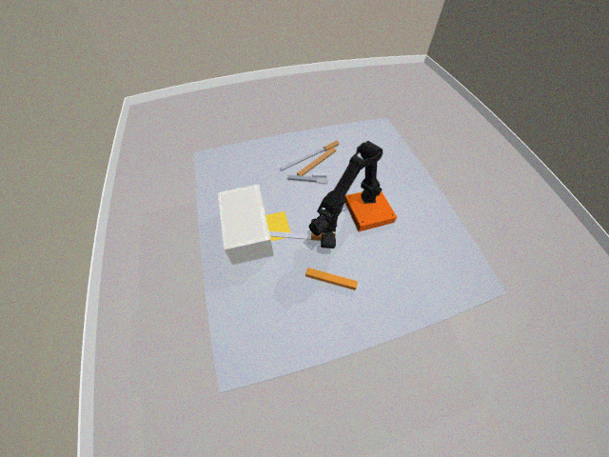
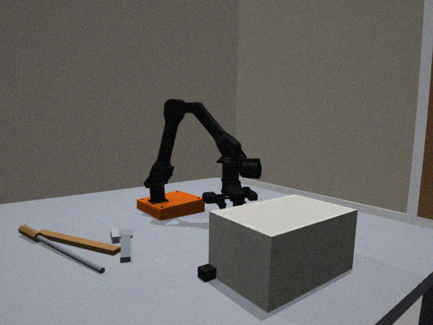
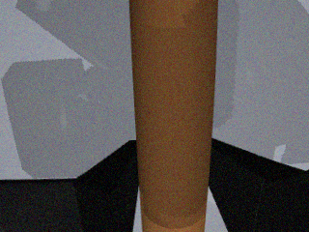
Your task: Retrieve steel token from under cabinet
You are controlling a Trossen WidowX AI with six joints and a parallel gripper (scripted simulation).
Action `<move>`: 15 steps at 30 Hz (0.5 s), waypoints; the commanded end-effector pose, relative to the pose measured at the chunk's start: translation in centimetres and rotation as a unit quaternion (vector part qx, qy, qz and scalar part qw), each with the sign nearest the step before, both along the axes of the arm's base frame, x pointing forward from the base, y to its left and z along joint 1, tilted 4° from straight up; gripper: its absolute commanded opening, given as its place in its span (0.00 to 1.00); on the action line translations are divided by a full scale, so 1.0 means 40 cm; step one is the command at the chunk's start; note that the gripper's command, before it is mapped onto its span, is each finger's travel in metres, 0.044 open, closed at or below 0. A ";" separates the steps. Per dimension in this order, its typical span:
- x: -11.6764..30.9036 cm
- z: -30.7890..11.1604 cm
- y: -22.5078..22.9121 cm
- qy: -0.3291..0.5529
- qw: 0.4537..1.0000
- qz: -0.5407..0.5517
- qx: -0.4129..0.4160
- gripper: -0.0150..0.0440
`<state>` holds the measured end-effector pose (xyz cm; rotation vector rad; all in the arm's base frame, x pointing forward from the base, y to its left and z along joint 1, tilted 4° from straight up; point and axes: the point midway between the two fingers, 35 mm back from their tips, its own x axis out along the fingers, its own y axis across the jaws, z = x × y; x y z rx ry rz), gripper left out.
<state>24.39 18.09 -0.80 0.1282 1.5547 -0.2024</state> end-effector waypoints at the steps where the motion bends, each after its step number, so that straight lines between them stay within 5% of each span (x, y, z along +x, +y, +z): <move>1: -0.026 -0.003 0.004 0.002 1.000 0.000 0.000 0.25; 15: -0.048 0.000 0.016 0.001 1.000 0.001 0.000 0.25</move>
